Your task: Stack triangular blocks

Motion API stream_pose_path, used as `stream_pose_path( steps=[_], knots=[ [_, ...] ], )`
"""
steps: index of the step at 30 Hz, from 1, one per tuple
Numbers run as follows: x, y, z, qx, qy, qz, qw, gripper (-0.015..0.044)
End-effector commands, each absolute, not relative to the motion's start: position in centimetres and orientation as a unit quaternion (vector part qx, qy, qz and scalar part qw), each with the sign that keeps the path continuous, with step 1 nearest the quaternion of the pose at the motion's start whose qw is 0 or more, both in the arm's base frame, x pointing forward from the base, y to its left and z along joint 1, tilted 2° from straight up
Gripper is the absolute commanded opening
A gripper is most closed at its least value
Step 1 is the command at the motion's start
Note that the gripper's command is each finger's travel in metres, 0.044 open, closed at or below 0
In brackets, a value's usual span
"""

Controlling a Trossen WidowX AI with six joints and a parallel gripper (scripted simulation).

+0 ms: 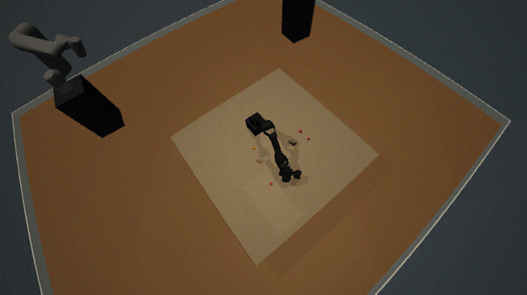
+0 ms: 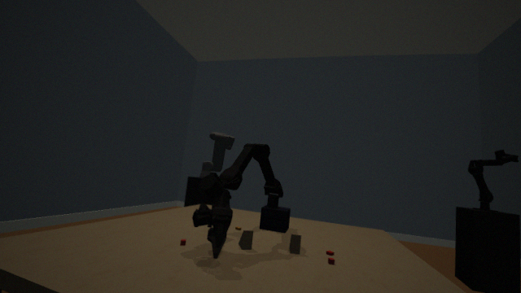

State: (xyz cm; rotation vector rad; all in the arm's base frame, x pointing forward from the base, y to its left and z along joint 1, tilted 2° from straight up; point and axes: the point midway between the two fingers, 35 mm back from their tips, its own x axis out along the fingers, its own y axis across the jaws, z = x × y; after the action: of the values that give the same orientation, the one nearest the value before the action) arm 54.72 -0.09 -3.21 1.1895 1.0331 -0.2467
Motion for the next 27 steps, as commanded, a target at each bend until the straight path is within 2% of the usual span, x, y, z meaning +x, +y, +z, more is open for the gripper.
stream_pose_path(
  steps=[1,16,27],
  knots=[
    [49.2,3.8,-1.9,0.615,0.436,-0.496,0.431,0.044],
    [41.8,5.1,3.7,0.555,0.174,-0.772,0.256,0.044],
    [41.6,5.1,4.0,0.552,0.165,-0.777,0.253,0.044]
  ],
)
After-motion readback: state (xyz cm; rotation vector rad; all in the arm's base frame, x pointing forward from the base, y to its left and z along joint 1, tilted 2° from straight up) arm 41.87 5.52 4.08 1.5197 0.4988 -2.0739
